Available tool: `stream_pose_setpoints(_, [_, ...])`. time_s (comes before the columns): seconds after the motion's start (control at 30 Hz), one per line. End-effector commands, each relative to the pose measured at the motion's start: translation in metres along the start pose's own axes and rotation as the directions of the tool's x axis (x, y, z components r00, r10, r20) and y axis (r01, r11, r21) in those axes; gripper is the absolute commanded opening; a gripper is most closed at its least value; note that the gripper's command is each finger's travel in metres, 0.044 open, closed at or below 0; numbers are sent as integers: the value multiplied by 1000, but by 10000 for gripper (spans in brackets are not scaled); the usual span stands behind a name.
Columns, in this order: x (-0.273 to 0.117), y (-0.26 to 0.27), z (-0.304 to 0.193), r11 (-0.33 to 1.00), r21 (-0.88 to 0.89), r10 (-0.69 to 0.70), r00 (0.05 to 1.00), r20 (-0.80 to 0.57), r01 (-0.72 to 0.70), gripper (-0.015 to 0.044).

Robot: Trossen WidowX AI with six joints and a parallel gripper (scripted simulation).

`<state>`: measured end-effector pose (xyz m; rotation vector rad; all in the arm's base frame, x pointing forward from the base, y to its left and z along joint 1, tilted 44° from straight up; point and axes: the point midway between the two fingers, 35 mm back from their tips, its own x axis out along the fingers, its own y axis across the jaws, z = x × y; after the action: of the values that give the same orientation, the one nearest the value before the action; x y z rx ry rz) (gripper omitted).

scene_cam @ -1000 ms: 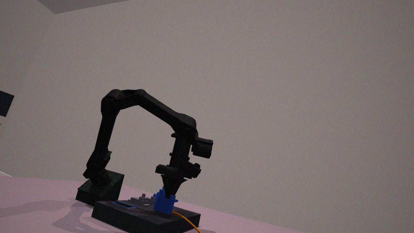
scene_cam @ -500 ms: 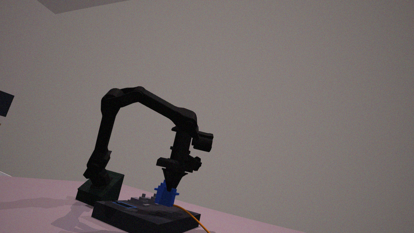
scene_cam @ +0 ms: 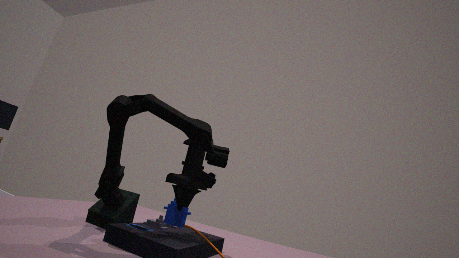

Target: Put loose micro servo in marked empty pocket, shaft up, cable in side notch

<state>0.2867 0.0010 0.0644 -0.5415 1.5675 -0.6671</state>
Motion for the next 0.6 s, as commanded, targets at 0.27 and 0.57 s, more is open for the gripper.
stream_pose_setpoints(0.27, [-1, -52, -8, 1000, 8, 4, 1000, 5, -4, 0])
stream_pose_setpoints(0.57, [-1, -52, -8, 990, -144, 4, 1000, 5, -3, 0])
